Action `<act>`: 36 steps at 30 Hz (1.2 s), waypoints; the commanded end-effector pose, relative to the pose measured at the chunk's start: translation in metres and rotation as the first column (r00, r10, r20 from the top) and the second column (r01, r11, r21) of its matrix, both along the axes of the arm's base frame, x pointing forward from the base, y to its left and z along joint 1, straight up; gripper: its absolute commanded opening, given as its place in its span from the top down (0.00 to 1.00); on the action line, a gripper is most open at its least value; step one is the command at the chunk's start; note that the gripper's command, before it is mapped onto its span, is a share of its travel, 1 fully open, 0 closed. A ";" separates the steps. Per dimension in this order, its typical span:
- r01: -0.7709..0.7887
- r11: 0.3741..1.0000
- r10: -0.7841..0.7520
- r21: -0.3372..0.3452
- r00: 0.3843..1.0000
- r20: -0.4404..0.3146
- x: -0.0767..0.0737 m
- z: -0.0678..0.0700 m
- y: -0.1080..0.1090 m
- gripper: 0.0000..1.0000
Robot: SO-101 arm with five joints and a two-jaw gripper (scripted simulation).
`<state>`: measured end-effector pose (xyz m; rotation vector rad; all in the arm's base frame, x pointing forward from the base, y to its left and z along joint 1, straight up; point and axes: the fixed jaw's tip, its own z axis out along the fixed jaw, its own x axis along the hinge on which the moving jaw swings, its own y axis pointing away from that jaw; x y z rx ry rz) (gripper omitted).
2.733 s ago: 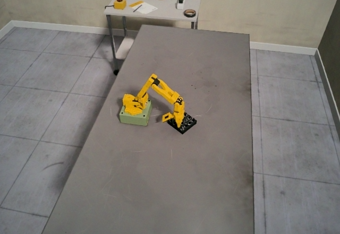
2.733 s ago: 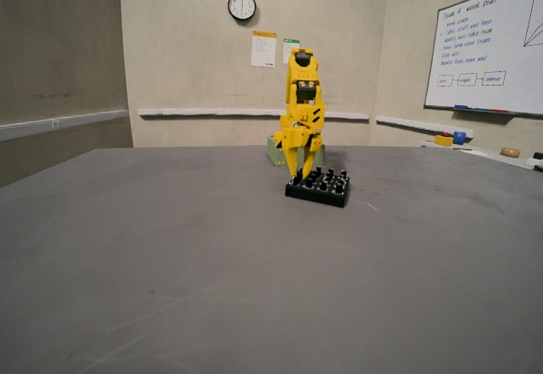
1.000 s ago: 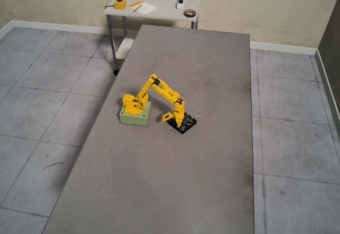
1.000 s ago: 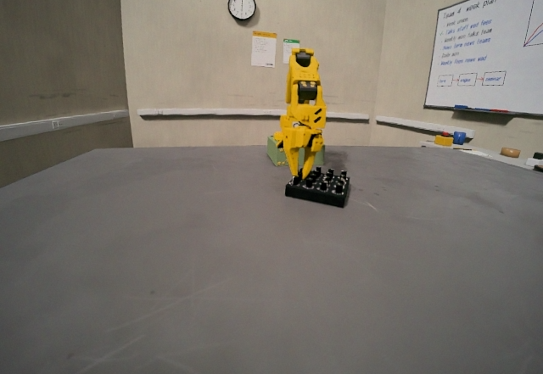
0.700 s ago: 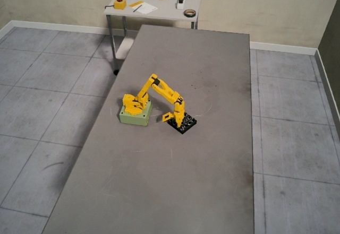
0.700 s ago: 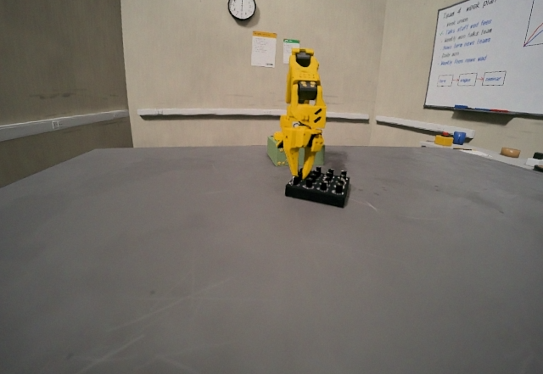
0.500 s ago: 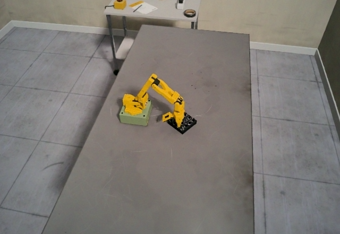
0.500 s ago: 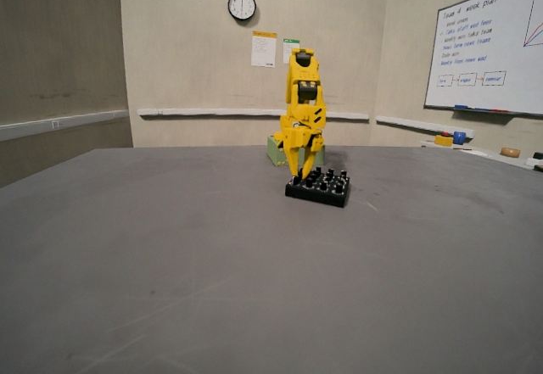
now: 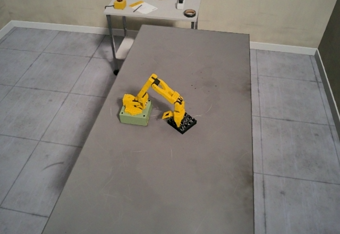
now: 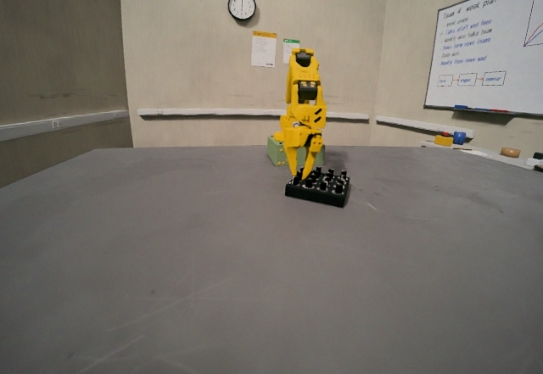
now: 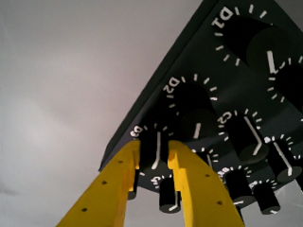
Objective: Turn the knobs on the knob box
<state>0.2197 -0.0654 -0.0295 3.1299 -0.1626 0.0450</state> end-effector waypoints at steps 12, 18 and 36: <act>0.235 0.972 -0.235 0.009 0.972 -0.026 -0.006 -0.004 0.004 0.99; 0.302 0.953 -0.302 0.009 0.953 -0.026 -0.006 -0.004 0.004 0.99; 0.553 0.833 -0.553 0.010 0.833 -0.026 -0.007 -0.004 0.005 0.99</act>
